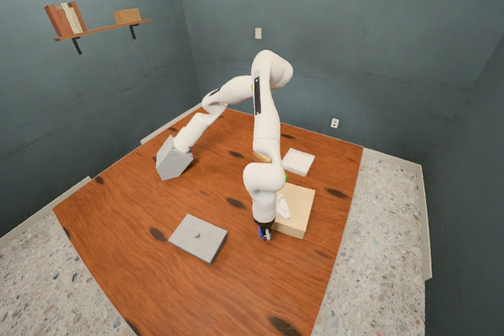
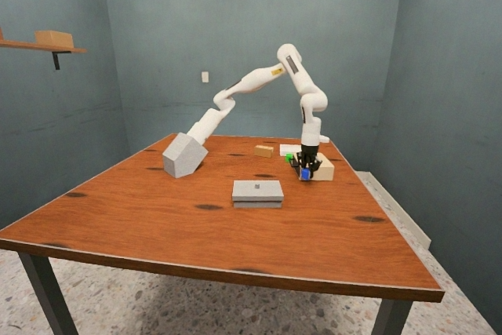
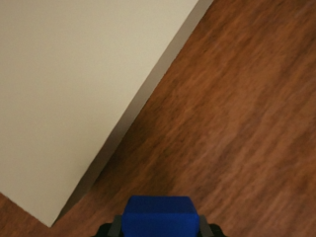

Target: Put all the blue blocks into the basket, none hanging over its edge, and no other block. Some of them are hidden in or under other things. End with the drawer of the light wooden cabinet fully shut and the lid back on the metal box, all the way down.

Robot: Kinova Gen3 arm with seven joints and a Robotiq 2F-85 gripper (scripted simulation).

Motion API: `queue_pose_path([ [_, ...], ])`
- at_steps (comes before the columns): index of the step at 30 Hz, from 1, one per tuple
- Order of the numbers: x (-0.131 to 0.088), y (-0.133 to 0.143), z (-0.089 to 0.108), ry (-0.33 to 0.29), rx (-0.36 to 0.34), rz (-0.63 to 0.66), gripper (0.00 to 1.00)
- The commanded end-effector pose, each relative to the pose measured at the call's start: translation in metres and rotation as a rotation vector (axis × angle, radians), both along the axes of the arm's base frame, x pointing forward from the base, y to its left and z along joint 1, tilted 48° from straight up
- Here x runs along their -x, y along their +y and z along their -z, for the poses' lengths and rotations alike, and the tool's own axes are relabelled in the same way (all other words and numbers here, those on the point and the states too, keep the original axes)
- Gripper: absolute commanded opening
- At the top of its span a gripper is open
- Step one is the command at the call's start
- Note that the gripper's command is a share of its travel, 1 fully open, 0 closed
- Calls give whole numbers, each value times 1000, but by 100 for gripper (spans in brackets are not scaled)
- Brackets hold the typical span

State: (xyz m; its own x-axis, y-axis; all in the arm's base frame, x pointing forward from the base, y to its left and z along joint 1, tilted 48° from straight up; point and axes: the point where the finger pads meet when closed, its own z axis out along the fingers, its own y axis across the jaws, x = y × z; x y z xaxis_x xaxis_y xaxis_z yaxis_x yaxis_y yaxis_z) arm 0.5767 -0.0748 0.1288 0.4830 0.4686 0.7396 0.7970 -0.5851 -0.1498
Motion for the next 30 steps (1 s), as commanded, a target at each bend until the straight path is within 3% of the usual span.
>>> queue_pose_path([
  [1,4,-13,-10,0,7,7,10],
  [15,30,-59,-57,-2,8,7,10],
  [30,43,-83,-81,-2,8,7,10],
])
